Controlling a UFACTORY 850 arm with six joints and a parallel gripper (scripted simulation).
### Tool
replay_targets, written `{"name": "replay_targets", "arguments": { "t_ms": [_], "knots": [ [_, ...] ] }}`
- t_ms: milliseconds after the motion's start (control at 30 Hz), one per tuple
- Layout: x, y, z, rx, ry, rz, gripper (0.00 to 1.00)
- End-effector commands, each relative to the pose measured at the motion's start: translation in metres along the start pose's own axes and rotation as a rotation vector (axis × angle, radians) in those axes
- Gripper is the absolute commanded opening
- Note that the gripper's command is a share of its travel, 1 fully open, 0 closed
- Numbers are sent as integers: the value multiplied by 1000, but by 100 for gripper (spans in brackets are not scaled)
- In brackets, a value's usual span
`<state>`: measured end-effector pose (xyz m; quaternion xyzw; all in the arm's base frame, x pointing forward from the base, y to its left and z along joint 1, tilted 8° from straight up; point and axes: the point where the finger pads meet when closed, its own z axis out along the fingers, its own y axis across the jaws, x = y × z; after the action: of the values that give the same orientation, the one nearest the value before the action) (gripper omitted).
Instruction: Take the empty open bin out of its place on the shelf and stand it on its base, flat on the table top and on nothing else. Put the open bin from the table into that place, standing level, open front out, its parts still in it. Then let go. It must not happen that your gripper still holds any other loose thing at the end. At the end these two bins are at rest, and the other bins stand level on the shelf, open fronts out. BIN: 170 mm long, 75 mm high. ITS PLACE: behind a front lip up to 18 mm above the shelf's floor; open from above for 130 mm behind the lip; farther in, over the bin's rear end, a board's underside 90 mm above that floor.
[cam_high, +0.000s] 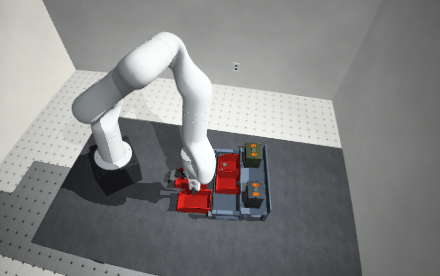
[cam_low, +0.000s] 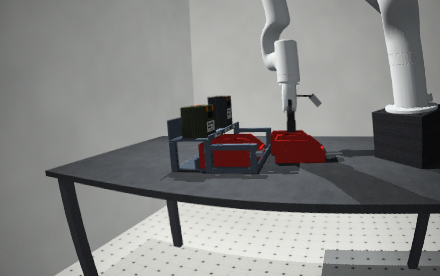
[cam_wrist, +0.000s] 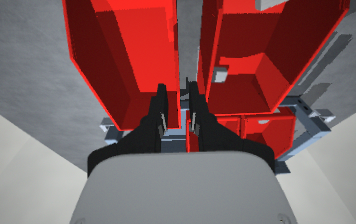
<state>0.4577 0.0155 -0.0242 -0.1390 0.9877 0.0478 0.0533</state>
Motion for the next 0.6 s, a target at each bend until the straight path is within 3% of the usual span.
{"name": "replay_targets", "arguments": {
  "t_ms": [0, 567],
  "knots": [
    [-1, 0, 0, 0, -1, 0, 26],
    [-1, 0, 3, 0, -1, 0, 26]
  ]
}}
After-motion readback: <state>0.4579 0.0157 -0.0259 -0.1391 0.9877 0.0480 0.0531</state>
